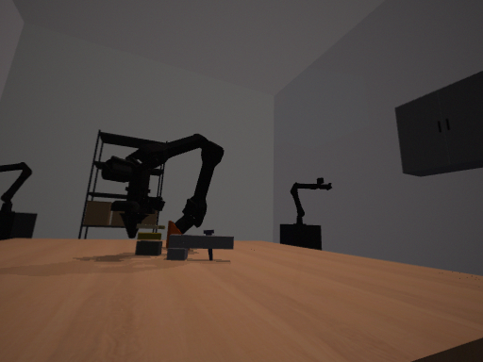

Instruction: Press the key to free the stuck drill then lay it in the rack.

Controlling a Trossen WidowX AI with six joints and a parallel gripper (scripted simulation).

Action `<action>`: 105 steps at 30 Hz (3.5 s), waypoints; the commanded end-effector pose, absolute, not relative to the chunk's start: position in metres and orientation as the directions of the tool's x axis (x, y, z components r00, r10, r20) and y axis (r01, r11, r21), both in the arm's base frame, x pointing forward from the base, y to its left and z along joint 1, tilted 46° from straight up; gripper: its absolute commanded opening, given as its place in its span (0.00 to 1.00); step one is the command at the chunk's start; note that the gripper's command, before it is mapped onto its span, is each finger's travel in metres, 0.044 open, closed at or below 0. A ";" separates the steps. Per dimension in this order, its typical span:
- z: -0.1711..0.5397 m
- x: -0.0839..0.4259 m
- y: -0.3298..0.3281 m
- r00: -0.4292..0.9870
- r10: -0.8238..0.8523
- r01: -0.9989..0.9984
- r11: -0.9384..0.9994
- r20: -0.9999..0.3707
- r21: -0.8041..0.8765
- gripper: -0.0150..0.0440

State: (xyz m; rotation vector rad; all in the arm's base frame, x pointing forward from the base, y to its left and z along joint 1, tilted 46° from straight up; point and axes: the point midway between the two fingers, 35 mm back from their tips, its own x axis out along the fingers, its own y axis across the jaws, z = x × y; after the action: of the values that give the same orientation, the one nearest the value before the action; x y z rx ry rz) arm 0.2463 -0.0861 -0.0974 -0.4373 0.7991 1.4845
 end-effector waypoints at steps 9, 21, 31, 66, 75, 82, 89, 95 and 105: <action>-0.096 0.248 -0.091 -0.094 0.701 -0.976 0.075 -0.707 0.205 0.25; -0.095 0.239 -0.091 -0.095 0.701 -0.976 0.075 -0.707 0.205 0.25; -0.097 0.218 -0.089 -0.096 0.701 -0.976 0.075 -0.707 0.207 0.25; -0.106 0.172 -0.084 -0.098 0.700 -0.975 0.076 -0.707 0.209 0.25; -0.112 0.171 -0.077 -0.097 0.700 -0.975 0.076 -0.707 0.209 0.25; -0.119 0.171 -0.072 -0.097 0.700 -0.975 0.075 -0.707 0.209 0.25; -0.124 0.170 -0.066 -0.097 0.701 -0.975 0.075 -0.707 0.209 0.25; -0.129 0.169 -0.061 -0.097 0.701 -0.975 0.075 -0.707 0.209 0.25; -0.132 0.168 -0.054 -0.097 0.701 -0.975 0.075 -0.706 0.209 0.25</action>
State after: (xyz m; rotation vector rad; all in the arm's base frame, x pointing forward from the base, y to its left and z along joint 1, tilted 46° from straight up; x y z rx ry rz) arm 0.1677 -0.0605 -0.1302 -0.4492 0.8116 1.4802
